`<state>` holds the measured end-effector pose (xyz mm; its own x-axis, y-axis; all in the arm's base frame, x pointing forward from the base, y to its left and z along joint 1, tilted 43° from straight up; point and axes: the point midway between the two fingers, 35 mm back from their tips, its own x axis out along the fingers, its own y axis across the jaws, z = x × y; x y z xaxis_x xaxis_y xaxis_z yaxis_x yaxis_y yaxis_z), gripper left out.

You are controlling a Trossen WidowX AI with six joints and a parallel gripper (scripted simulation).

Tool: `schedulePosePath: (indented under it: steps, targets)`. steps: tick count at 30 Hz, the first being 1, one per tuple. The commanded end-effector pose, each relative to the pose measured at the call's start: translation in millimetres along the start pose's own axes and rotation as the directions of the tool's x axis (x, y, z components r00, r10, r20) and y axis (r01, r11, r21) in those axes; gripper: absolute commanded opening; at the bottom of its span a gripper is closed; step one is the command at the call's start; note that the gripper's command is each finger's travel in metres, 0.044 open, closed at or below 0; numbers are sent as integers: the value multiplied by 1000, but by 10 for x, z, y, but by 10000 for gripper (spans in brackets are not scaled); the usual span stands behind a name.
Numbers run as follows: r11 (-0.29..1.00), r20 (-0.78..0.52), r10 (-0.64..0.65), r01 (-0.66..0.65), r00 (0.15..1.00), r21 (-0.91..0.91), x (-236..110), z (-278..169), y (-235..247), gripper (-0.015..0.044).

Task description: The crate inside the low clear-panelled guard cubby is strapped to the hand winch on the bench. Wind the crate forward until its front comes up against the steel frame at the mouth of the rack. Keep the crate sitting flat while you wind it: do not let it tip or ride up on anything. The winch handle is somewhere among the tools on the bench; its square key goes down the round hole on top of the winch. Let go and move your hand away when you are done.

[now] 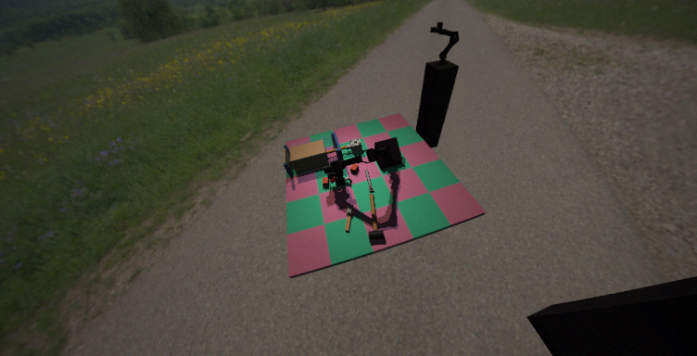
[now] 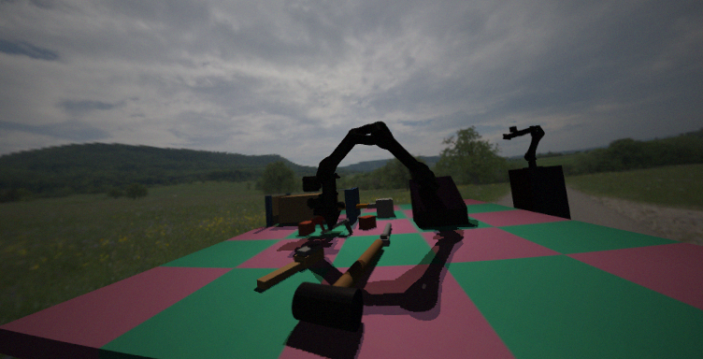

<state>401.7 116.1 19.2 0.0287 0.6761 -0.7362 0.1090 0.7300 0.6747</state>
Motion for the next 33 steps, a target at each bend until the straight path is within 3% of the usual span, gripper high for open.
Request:
schedulePosePath:
  steps: [1, 10, 19, 33]
  targets:
    - [1000, 0, -1, 1, 1000, -1, -30, -10, -4, 0]
    - [1000, -12, -9, 9, 1000, 4, -1157, -696, -288, 0]
    - [1000, -10, -11, 11, 1000, -11, -1164, -692, -320, 0]
    - [949, 23, -39, 44, 999, -313, -1318, -686, -945, 0]
